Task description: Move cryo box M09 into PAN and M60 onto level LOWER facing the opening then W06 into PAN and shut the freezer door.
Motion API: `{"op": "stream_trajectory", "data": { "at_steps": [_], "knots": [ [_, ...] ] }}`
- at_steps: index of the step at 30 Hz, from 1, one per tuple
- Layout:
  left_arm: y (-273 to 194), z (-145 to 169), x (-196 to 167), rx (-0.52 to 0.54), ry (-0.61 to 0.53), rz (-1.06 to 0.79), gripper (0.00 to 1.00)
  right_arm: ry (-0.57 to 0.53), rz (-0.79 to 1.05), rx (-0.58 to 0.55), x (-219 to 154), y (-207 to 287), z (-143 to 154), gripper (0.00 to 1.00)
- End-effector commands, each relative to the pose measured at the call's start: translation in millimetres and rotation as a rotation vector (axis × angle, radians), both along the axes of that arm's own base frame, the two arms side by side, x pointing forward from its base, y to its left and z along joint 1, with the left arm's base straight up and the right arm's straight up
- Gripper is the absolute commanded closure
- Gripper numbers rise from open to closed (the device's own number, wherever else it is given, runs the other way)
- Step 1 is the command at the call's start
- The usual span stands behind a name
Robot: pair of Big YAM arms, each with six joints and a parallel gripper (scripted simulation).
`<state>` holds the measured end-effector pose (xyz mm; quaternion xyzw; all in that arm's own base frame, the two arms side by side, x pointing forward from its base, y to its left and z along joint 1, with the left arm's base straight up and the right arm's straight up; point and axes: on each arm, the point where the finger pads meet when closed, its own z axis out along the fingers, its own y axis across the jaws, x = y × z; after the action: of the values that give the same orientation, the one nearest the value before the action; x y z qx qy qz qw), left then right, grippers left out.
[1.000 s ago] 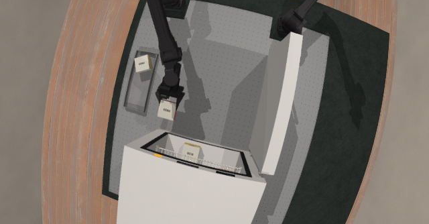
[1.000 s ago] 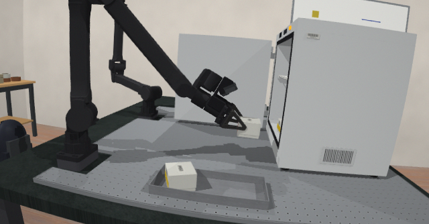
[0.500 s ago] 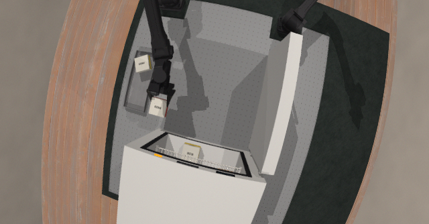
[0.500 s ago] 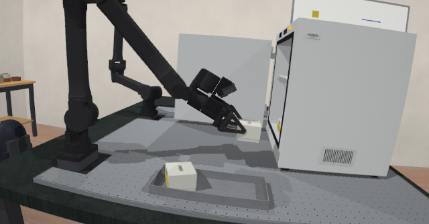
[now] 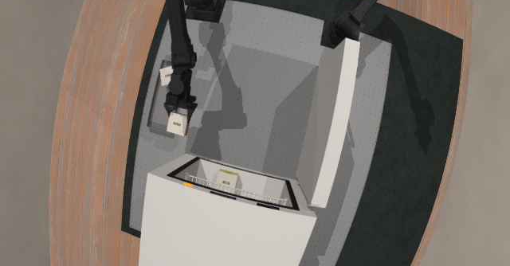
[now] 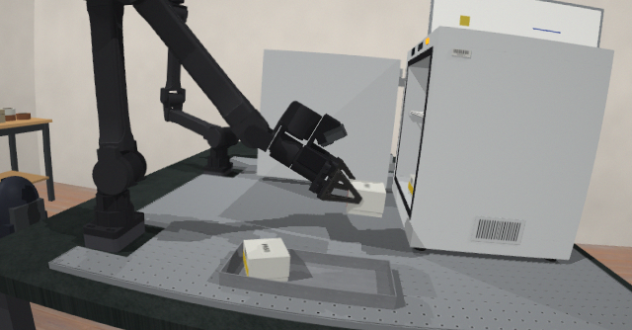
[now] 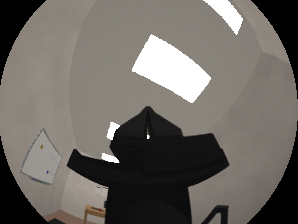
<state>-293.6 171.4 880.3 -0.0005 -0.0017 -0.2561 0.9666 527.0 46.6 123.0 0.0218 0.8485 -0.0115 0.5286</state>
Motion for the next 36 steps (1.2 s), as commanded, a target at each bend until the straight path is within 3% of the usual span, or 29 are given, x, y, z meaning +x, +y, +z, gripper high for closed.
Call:
{"op": "stream_trajectory", "data": {
  "at_steps": [1, 36],
  "knots": [
    [-8.4, 4.2, 14.3, 0.017, 0.028, -0.011, 1.0, -0.062, -0.01, -0.009, 4.2, -16.7, 21.8, 0.23],
    [-8.4, 4.2, 14.3, 0.017, 0.028, -0.011, 1.0, -0.072, -0.004, -0.022, -3.3, -119.1, 29.4, 0.23]
  ]
}}
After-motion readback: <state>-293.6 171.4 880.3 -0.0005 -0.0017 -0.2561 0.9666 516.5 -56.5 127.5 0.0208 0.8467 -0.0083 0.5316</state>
